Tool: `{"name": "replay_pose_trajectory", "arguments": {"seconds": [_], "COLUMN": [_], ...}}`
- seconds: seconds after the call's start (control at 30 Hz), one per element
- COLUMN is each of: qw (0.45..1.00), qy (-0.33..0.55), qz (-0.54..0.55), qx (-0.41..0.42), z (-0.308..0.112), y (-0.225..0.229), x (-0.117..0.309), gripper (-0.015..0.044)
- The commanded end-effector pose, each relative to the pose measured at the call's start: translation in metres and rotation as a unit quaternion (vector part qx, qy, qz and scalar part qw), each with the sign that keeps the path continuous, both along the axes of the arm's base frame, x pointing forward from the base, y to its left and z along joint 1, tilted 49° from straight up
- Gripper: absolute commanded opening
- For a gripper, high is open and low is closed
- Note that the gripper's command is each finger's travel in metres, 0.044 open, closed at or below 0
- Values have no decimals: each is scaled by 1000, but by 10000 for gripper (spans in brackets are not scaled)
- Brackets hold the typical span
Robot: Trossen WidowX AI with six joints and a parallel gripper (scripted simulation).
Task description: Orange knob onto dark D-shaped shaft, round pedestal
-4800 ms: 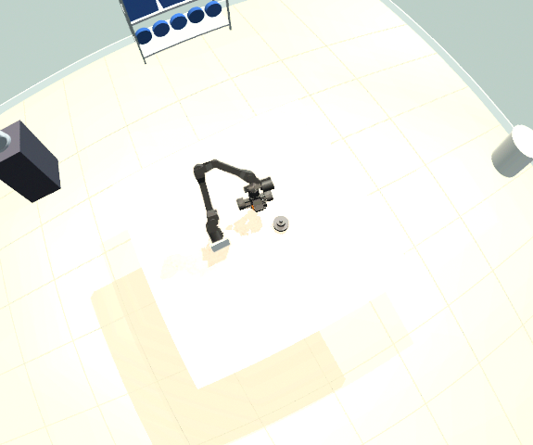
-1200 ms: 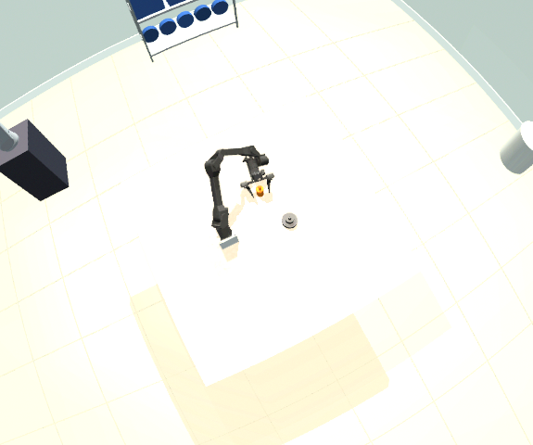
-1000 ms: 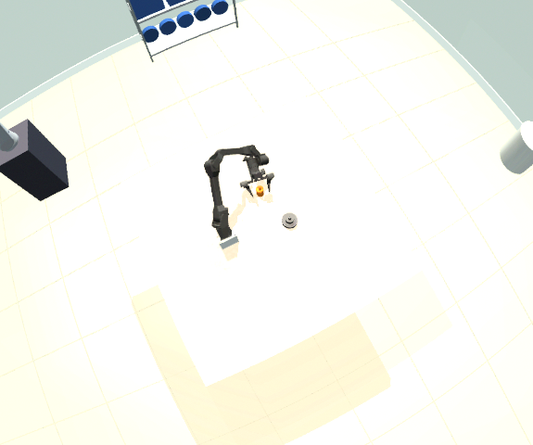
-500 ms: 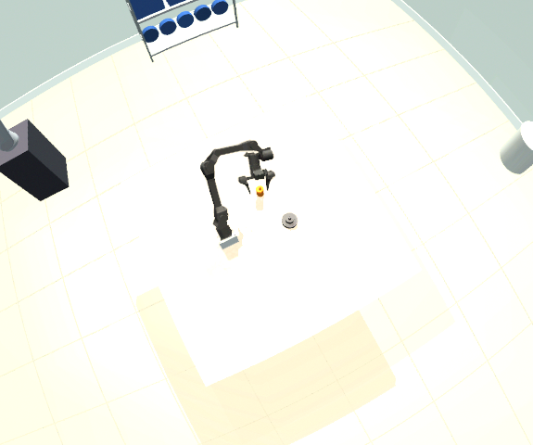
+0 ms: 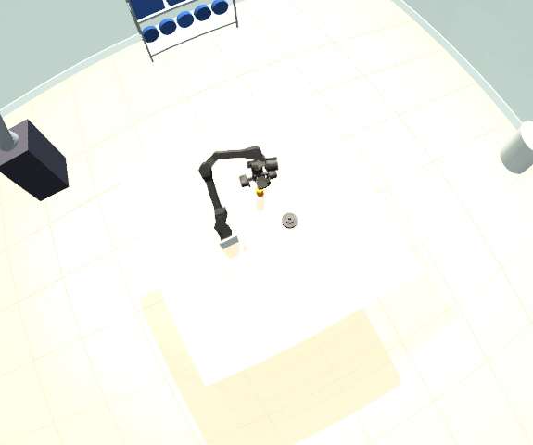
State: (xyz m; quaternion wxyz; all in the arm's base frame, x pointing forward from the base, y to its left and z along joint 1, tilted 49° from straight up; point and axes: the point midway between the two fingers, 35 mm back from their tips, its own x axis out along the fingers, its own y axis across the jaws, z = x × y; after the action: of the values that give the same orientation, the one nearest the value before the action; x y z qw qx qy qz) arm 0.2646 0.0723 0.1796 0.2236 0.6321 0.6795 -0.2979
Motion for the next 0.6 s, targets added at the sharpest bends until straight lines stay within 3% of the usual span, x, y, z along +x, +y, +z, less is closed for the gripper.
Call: {"name": "replay_pose_trajectory", "arguments": {"seconds": [0.0,0.17,0.3,0.43,0.57], "qw": [1000,999,975,913,816], "qy": [-9,-33,-168,-305,-429], "qz": [-3,19,143,268,383], "qx": [13,15,32,49,63], "z": [3,3,3,2,2], "y": [0,0,0,0,0], "x": [0,0,0,0,0], "gripper": [440,440,440,440,440]}}
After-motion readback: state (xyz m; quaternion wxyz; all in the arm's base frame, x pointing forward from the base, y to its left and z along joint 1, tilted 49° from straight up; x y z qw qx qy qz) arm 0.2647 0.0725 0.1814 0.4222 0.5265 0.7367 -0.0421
